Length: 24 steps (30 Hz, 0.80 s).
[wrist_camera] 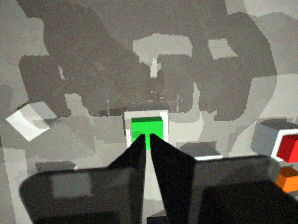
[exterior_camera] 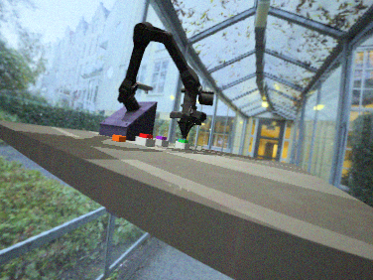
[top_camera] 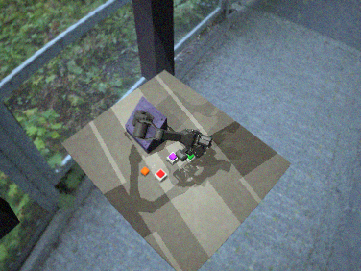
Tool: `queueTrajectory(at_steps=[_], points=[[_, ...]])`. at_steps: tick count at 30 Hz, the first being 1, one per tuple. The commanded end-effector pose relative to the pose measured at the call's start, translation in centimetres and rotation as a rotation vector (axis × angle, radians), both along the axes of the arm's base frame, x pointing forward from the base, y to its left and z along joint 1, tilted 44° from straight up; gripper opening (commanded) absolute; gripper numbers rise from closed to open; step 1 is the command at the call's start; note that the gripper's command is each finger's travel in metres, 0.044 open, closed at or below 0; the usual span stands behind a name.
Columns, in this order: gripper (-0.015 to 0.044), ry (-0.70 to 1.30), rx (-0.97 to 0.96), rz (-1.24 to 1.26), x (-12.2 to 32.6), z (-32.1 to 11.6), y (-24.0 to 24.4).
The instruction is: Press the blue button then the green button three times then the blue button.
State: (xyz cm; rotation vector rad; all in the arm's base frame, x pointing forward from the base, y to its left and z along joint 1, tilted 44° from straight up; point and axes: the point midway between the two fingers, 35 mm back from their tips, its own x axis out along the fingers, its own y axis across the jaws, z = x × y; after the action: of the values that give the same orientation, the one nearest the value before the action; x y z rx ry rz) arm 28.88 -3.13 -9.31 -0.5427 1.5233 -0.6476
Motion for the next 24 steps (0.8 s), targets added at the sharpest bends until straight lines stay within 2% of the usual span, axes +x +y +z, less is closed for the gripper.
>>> queueTrajectory(at_steps=[1, 24], points=[[0.0020, 0.009, -0.006, 0.003, -0.23, -0.54, -0.61], [0.0020, 0.009, -0.007, 0.003, -0.29, -0.93, -1.01]])
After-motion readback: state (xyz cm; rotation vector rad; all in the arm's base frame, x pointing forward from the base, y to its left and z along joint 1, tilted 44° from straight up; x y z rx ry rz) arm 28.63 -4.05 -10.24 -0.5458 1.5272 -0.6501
